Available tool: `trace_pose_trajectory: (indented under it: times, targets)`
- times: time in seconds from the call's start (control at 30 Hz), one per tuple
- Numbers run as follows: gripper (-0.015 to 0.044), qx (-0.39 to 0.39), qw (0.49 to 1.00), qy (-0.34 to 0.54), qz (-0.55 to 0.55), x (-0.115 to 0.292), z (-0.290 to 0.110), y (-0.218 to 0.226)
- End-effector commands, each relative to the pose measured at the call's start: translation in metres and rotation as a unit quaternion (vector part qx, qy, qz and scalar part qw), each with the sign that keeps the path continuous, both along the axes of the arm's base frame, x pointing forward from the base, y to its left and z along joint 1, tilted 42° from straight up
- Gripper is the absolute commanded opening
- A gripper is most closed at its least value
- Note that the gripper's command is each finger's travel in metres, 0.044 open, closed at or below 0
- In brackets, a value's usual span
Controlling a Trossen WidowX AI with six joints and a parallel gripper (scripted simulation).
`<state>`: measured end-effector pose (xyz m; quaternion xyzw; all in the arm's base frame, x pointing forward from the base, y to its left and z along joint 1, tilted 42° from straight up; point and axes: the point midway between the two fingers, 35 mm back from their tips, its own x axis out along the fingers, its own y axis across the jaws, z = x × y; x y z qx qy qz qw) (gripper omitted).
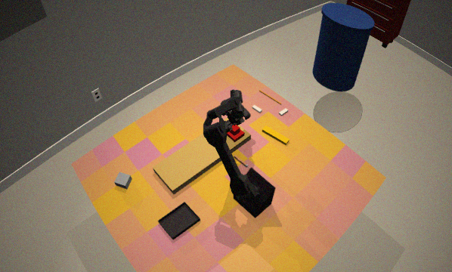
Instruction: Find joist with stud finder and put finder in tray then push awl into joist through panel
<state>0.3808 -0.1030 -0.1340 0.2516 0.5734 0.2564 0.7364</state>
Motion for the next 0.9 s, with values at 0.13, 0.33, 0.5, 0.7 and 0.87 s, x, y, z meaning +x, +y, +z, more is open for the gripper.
trace_pose_trajectory:
  times: [0.13, 0.33, 0.5, 0.7, 0.87]
  targets:
    - [0.0, -0.004, 1.0, -0.002, 0.001, 0.006, 0.021, -0.024]
    - [0.0, -0.005, 1.0, -0.001, 0.001, 0.008, 0.044, -0.046]
    - [0.0, -0.005, 1.0, -0.001, 0.002, 0.007, 0.065, -0.064]
    - [0.0, -0.006, 1.0, -0.002, 0.003, 0.007, 0.072, -0.068]
    - [0.0, -0.013, 0.999, -0.017, 0.024, 0.015, 0.089, -0.052]
